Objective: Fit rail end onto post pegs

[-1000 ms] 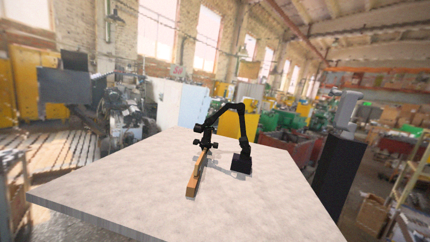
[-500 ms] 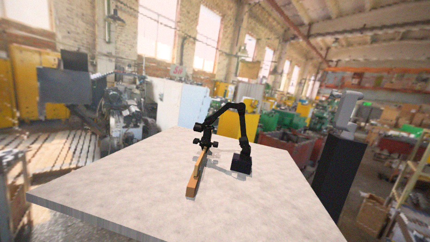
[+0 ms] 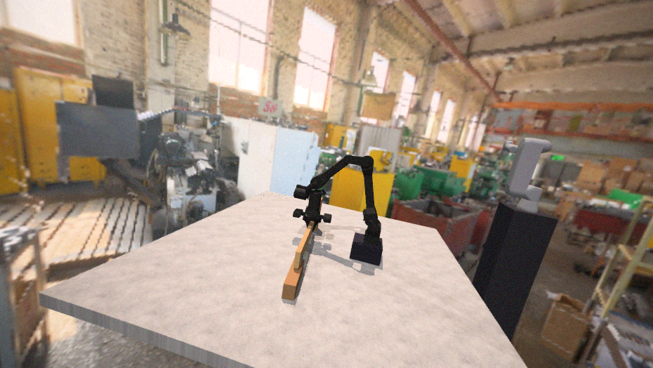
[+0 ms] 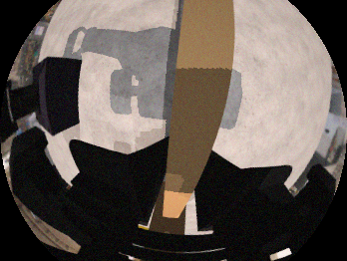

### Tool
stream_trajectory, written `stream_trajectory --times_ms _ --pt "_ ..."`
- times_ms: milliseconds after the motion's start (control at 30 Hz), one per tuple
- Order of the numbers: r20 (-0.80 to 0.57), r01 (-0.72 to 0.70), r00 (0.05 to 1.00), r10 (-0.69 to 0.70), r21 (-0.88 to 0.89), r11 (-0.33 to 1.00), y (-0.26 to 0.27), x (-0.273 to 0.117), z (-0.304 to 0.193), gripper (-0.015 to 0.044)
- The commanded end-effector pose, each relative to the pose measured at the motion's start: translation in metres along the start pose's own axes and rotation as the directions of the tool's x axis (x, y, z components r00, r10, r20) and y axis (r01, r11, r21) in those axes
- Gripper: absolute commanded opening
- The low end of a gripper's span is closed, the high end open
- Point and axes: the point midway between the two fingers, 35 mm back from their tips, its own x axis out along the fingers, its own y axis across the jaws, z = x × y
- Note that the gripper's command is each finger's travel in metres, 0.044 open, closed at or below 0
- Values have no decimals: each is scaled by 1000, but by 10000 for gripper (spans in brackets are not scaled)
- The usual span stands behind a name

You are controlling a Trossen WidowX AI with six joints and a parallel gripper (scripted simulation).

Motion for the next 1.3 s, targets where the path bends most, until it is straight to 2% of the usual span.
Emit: stream_trajectory --times_ms 0,1267 --pt "6 13 1000 -13 1 1000 -2 -6 1 0" --pt "6 13 1000 -13 1 1000 -2 -26 1 0"
